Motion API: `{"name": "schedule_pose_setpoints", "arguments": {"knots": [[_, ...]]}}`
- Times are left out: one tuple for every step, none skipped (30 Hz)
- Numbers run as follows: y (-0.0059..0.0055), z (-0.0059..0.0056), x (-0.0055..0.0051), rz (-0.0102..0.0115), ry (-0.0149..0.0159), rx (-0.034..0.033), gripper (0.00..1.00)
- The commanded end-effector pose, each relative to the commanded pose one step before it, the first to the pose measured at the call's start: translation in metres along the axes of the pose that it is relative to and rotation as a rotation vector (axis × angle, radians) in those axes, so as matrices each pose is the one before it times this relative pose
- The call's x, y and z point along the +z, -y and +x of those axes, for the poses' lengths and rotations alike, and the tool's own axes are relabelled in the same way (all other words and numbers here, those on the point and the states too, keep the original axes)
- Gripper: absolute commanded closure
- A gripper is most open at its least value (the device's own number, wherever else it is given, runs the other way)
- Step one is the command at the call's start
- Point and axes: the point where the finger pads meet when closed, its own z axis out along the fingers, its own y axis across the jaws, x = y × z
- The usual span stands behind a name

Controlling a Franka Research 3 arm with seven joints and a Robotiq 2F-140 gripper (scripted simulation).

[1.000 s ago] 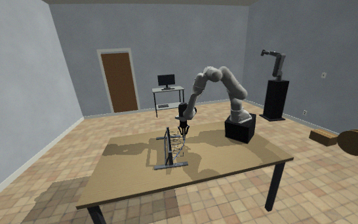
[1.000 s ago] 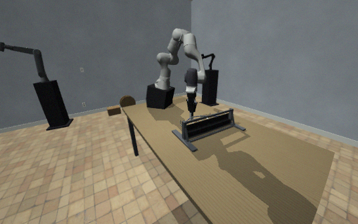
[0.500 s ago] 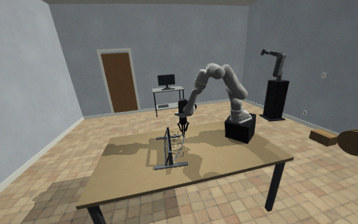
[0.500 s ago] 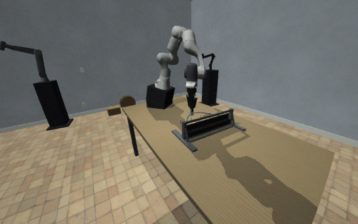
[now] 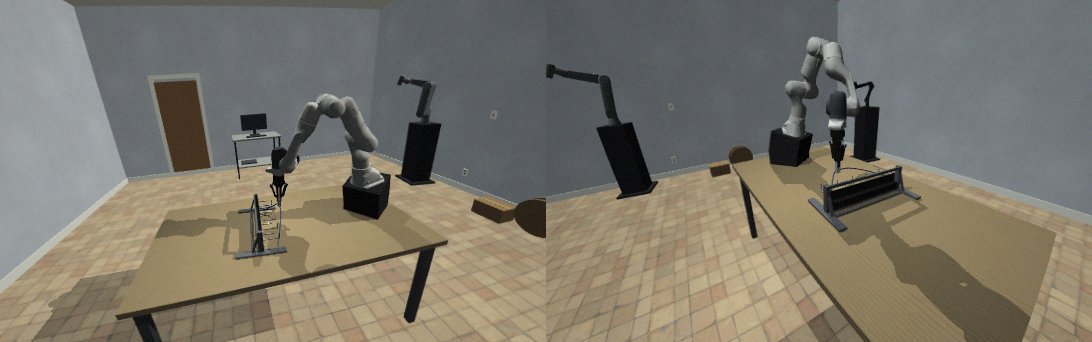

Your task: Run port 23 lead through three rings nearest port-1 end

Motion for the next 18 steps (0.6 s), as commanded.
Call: {"name": "schedule_pose_setpoints", "arguments": {"knots": [[-0.00882,-0.01160,0.00123,-0.02587,0.01404,0.00017,1.00],[0.00000,0.00000,0.00000,0.00000,0.00000,0.00000,1.00],[0.00000,0.00000,-0.00043,0.00000,0.00000,0.00000,1.00],[0.00000,0.00000,-0.00032,0.00000,0.00000,0.00000,1.00],[0.00000,0.00000,-0.00022,0.00000,0.00000,0.00000,1.00],[0.00000,0.00000,-0.00014,0.00000,0.00000,0.00000,1.00],[0.00000,0.00000,-0.00007,0.00000,0.00000,0.00000,1.00],[0.00000,0.00000,-0.00003,0.00000,0.00000,0.00000,1.00],[0.00000,0.00000,0.00000,0.00000,0.00000,0.00000,1.00],[0.00084,-0.00013,0.00001,0.00003,0.00014,0.00038,1.00],[0.00470,-0.00075,0.00006,0.00016,0.00073,0.00211,1.00],[0.00954,-0.00150,0.00009,0.00024,0.00117,0.00428,1.00],[0.01308,-0.00203,0.00006,0.00017,0.00091,0.00589,1.00],[0.01409,-0.00217,-0.00002,-0.00001,0.00001,0.00638,1.00],[0.01239,-0.00191,-0.00010,-0.00015,-0.00088,0.00565,1.00],[0.00866,-0.00134,-0.00012,-0.00018,-0.00115,0.00398,1.00],[0.00415,-0.00065,-0.00007,-0.00010,-0.00071,0.00192,1.00],[0.00000,0.00000,0.00000,0.00000,0.00000,0.00000,1.00]]}}
